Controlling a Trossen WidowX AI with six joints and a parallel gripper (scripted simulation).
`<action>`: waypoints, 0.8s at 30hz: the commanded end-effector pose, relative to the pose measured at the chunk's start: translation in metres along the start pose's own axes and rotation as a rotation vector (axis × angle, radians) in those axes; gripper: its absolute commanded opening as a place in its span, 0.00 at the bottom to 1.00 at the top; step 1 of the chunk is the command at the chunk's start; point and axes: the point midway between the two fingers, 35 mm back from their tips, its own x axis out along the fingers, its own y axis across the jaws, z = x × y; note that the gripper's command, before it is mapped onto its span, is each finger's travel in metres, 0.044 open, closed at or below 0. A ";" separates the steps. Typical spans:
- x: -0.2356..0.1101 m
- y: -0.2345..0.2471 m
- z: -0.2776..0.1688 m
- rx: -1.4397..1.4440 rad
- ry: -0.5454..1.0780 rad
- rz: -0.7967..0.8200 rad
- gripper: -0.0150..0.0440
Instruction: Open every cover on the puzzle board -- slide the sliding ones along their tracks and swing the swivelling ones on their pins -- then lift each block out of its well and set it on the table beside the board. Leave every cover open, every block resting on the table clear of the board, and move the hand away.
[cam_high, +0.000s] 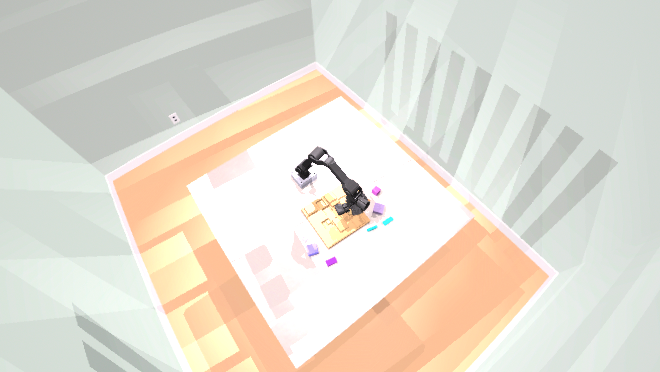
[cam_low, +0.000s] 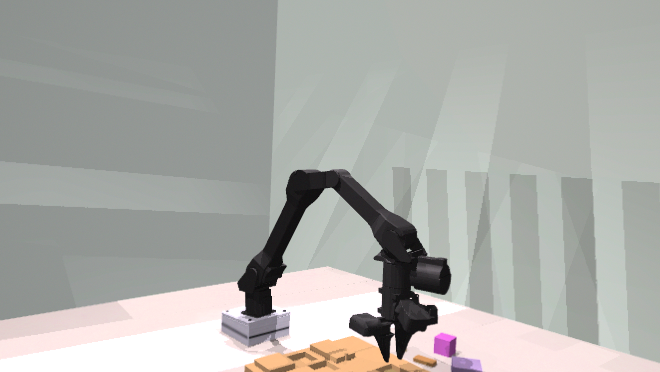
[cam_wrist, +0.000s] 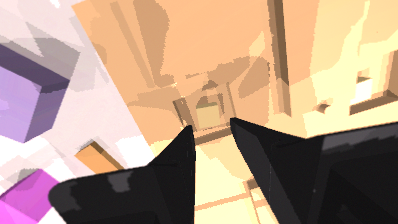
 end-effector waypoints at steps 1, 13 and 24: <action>0.006 -0.001 -0.002 -0.006 0.008 -0.003 0.50; 0.018 -0.001 -0.003 -0.006 0.008 -0.003 0.50; 0.020 0.000 -0.003 -0.006 0.008 -0.003 0.50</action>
